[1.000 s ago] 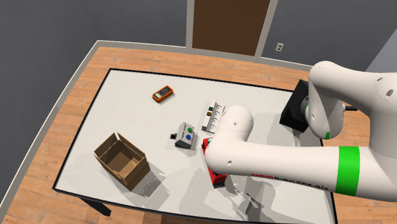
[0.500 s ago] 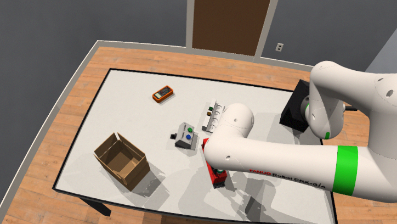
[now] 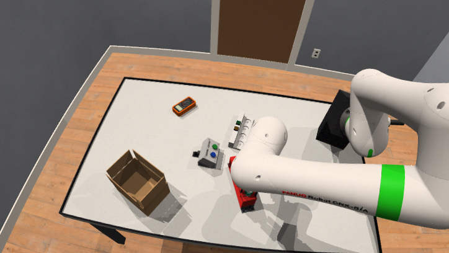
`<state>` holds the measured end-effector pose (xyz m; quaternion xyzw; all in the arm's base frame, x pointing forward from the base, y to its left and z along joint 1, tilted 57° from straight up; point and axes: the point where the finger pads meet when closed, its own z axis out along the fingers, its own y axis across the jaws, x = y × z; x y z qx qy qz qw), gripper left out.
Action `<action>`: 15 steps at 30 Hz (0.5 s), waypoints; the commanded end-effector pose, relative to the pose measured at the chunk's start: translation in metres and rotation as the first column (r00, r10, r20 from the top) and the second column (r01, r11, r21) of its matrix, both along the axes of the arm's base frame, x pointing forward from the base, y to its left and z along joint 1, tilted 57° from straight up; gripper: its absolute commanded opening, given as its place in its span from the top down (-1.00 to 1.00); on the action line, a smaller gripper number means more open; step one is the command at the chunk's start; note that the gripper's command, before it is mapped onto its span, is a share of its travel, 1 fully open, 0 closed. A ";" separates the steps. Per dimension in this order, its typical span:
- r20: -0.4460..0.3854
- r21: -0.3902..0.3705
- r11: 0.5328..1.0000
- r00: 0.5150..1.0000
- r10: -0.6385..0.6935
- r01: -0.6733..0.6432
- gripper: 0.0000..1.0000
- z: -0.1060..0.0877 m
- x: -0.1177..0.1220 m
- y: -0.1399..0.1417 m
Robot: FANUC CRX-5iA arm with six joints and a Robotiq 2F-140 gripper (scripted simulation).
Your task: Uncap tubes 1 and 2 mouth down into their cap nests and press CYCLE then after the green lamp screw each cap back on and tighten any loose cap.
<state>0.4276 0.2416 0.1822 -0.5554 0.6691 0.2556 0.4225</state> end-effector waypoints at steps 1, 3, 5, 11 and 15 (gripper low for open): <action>-0.026 -0.024 1.000 1.000 -0.015 0.014 0.18 0.001 0.001 -0.001; -0.026 -0.024 1.000 1.000 -0.015 0.014 0.18 0.000 0.001 -0.001; -0.026 -0.024 1.000 1.000 -0.015 0.014 0.41 0.000 0.001 -0.001; -0.026 -0.024 1.000 1.000 -0.015 0.014 0.41 0.000 0.001 -0.001; -0.026 -0.024 1.000 1.000 -0.015 0.014 0.41 0.000 0.001 -0.001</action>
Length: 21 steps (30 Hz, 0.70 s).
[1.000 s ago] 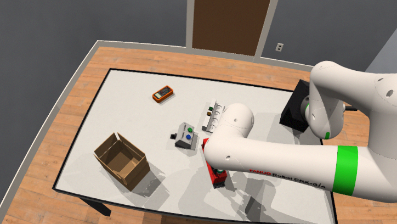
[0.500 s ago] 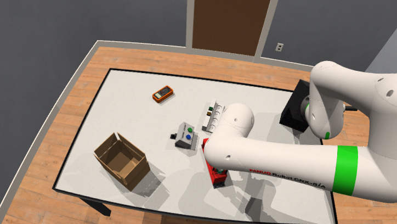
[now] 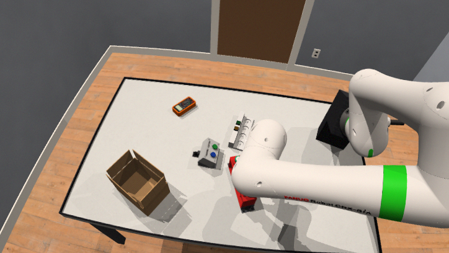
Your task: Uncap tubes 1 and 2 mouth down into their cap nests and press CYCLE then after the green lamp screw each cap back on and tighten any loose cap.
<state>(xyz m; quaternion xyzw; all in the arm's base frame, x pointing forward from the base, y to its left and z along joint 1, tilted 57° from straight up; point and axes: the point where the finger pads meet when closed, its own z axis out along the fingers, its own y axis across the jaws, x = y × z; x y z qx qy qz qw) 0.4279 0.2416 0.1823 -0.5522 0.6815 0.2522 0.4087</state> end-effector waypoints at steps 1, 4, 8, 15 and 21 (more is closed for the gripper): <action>0.001 0.000 1.000 1.000 -0.001 0.001 0.41 0.000 0.000 -0.001; 0.001 0.000 1.000 1.000 -0.001 0.001 0.41 0.000 0.000 -0.001; 0.156 -0.065 0.993 0.982 0.111 -0.102 0.41 0.000 0.000 0.000; 0.394 -0.210 0.946 0.864 0.314 -0.248 0.41 0.000 0.000 -0.001; 0.502 -0.306 0.901 0.752 0.426 -0.307 0.41 0.000 0.000 -0.001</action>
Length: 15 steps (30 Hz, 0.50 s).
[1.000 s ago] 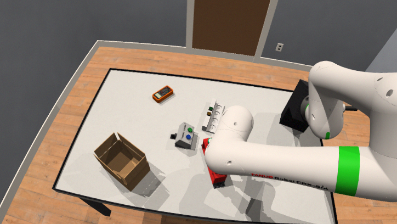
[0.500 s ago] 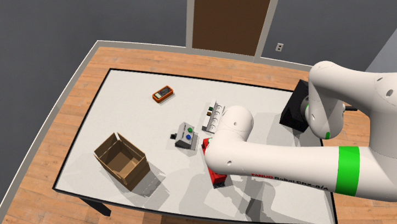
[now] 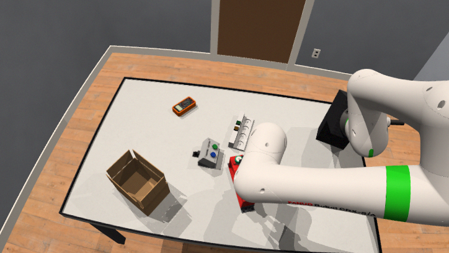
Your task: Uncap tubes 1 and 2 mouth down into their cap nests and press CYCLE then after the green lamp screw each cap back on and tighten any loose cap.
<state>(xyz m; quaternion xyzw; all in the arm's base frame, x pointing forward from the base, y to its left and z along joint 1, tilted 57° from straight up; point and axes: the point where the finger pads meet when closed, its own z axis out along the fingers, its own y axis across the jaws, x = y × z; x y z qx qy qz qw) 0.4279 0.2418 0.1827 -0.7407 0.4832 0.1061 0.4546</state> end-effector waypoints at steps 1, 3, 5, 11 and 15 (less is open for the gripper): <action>0.139 -0.025 0.995 0.985 0.103 -0.100 0.41 0.000 0.000 -0.001; 0.213 -0.063 0.987 0.964 0.160 -0.150 0.41 0.000 0.000 -0.001; 0.283 -0.104 0.975 0.934 0.218 -0.196 0.41 0.000 0.000 -0.001; 0.314 -0.125 0.968 0.917 0.246 -0.217 0.41 0.000 0.000 -0.001; 0.314 -0.125 0.968 0.917 0.246 -0.217 0.18 0.000 0.000 -0.001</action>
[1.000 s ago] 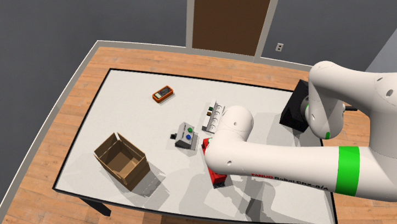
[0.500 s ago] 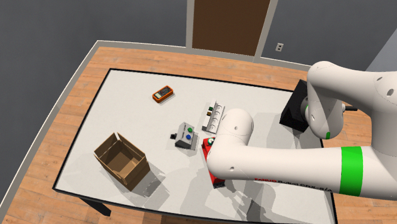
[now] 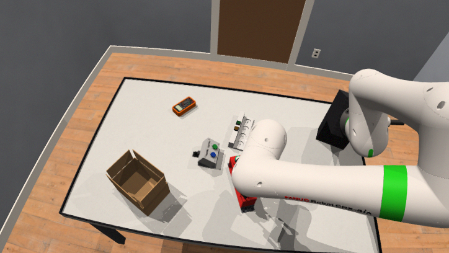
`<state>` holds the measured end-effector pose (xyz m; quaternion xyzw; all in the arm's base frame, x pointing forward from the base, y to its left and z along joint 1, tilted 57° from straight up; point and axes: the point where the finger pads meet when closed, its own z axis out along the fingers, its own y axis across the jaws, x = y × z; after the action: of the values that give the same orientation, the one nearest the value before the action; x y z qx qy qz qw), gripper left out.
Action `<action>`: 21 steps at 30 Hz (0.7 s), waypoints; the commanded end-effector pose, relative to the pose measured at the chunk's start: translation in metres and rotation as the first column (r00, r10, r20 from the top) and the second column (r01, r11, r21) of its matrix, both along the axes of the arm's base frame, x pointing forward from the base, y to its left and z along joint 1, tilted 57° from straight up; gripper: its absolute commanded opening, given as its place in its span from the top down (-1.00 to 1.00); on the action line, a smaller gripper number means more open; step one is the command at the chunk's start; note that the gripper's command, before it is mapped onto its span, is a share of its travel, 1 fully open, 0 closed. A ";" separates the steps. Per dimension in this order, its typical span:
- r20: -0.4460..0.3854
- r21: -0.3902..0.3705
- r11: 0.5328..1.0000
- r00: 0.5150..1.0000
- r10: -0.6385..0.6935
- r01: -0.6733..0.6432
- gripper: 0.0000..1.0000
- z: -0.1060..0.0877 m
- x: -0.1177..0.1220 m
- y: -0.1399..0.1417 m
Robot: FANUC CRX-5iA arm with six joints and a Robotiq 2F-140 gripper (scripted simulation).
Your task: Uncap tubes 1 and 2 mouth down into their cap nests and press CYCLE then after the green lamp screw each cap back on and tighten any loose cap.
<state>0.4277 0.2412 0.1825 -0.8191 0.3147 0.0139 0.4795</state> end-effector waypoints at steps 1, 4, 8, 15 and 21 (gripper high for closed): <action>0.002 0.000 1.000 1.000 0.000 0.000 0.18 0.000 0.000 -0.001; 0.001 0.000 1.000 1.000 0.000 0.000 0.18 0.000 0.000 -0.001; 0.001 0.000 1.000 1.000 0.000 0.000 0.18 0.000 0.000 -0.001; -0.256 0.067 0.981 0.954 -0.158 0.181 0.18 0.000 0.000 0.000; -0.462 0.084 0.939 0.848 -0.261 0.334 0.18 0.000 0.000 0.000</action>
<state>0.4280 0.2413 0.1825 -0.7468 0.4472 0.1005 0.4819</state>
